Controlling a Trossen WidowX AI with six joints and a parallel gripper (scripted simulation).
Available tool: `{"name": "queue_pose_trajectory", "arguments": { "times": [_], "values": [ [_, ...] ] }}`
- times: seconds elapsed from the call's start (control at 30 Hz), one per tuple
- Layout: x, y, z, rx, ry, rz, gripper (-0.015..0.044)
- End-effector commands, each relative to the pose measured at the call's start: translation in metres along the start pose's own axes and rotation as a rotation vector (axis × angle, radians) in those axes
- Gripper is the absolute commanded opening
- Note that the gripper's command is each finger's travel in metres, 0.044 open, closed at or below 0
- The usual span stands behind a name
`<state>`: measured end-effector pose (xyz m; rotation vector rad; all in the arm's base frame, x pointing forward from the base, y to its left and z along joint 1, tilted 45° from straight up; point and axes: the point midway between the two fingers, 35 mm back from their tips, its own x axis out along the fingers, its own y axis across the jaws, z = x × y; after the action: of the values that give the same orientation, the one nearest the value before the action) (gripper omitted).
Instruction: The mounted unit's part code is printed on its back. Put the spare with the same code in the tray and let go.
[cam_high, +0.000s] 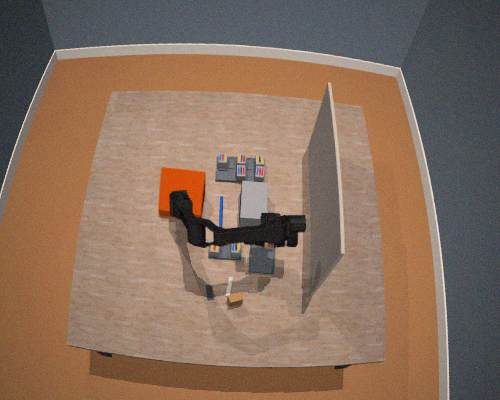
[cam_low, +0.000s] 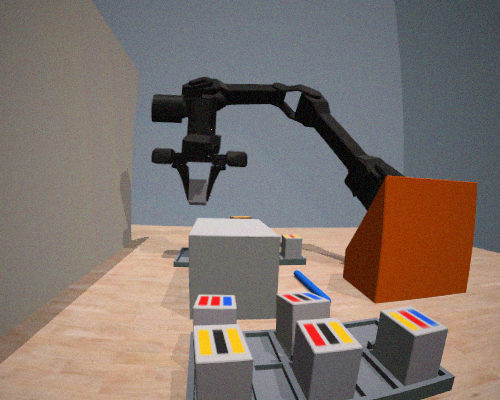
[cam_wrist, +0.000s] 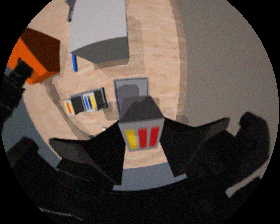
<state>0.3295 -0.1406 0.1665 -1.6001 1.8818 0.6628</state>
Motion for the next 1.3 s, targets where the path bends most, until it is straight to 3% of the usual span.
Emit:
{"name": "queue_pose_trajectory", "arguments": {
  "times": [0.0,1.27],
  "values": [
    [0.004,0.0,0.0,-0.004,0.0,0.003,0.0],
    [0.037,0.0,-0.001,-0.001,-0.004,0.007,0.0]
  ]
}}
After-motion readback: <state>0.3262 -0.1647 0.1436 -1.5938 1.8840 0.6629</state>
